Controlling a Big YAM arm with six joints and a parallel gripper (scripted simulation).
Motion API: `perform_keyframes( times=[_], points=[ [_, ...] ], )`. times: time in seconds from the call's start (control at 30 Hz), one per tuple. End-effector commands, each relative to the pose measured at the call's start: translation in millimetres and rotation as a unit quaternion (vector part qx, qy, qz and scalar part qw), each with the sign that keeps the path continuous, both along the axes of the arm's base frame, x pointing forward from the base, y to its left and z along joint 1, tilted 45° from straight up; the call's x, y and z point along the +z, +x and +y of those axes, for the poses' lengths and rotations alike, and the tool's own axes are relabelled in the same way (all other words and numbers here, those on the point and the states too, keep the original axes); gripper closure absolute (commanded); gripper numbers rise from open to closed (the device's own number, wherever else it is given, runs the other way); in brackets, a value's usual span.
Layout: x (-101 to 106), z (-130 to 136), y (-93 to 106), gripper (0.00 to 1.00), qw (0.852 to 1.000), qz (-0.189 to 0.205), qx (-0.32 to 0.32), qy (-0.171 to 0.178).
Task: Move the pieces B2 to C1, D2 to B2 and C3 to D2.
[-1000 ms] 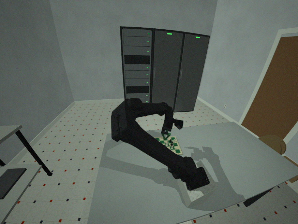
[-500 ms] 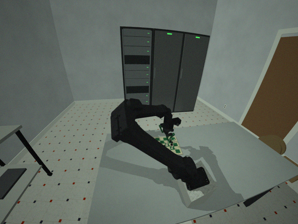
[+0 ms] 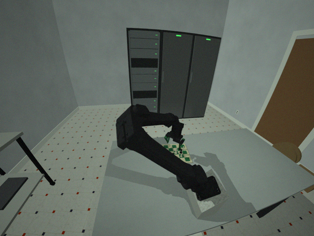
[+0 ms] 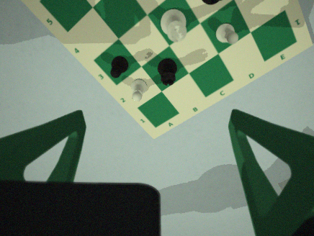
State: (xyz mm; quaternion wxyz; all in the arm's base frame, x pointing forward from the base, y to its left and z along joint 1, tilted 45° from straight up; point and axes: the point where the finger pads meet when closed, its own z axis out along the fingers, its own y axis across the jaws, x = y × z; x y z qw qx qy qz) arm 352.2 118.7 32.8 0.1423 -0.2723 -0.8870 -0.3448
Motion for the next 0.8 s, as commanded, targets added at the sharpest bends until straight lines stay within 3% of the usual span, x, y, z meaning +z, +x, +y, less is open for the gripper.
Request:
perform_keyframes(
  times=[0.0, 0.17, 0.23, 0.27, 0.47, 0.67, 0.7, 0.73, 0.77],
  points=[
    [-3.7, 8.0, 3.3, 0.0, 0.99, -0.095, 0.101, 0.014],
    [-5.9, 11.6, 4.3, 0.0, 0.968, -0.174, 0.177, 0.02],
    [-5.9, 11.6, 4.3, 0.0, 0.968, -0.174, 0.177, 0.02],
    [-6.4, 7.3, 5.9, 0.0, 0.953, -0.214, 0.215, 0.023],
    [-8.1, 14.0, 3.5, 0.0, 0.906, -0.297, 0.299, 0.031],
    [-8.4, 12.5, 4.0, 0.0, 0.845, -0.373, 0.381, 0.039],
    [-8.4, 12.5, 4.0, 0.65, 0.834, -0.385, 0.394, 0.041],
    [-8.4, 12.5, 4.0, 0.65, 0.822, -0.397, 0.407, 0.042],
    [-8.4, 12.5, 4.0, 0.65, 0.822, -0.397, 0.407, 0.042]
  ],
)
